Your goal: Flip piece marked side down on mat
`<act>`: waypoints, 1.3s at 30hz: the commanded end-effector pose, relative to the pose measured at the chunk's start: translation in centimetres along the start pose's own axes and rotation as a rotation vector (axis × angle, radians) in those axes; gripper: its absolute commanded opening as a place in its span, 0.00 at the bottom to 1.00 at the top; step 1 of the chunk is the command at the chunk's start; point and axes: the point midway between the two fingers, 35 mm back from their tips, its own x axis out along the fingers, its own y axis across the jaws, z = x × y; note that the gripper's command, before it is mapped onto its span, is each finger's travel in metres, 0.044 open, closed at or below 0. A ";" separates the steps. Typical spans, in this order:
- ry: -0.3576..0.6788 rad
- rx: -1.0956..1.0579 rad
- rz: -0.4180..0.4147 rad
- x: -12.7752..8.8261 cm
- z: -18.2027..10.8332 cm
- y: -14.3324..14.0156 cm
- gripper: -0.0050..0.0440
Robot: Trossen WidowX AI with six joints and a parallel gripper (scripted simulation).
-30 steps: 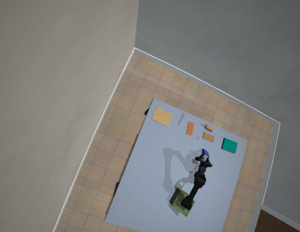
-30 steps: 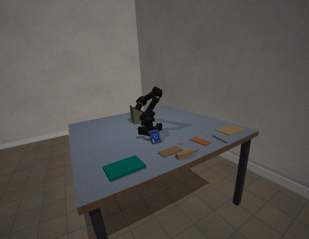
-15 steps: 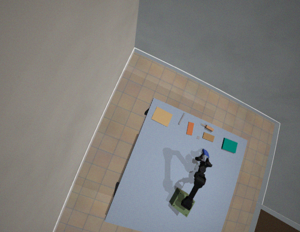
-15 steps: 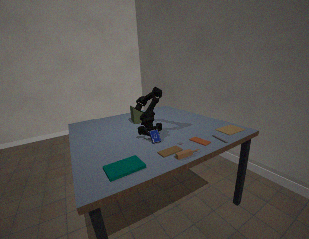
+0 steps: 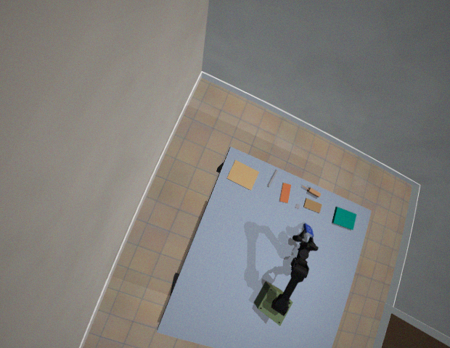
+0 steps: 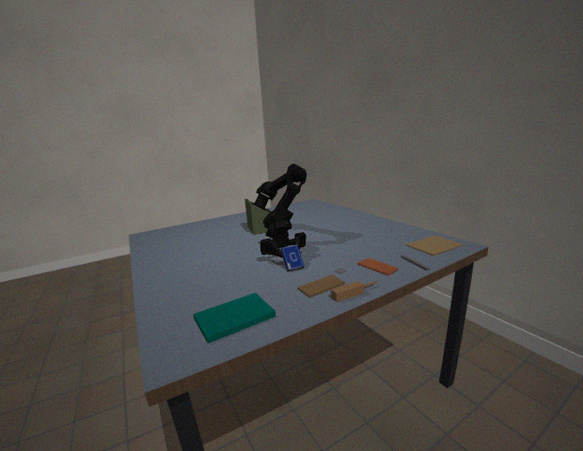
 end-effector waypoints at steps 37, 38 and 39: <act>0.015 -0.007 0.031 -0.1 -1.6 -0.2 0.10; 0.015 -0.008 0.035 -0.1 -1.7 -0.3 0.10; 0.015 -0.008 0.035 -0.1 -1.7 -0.3 0.10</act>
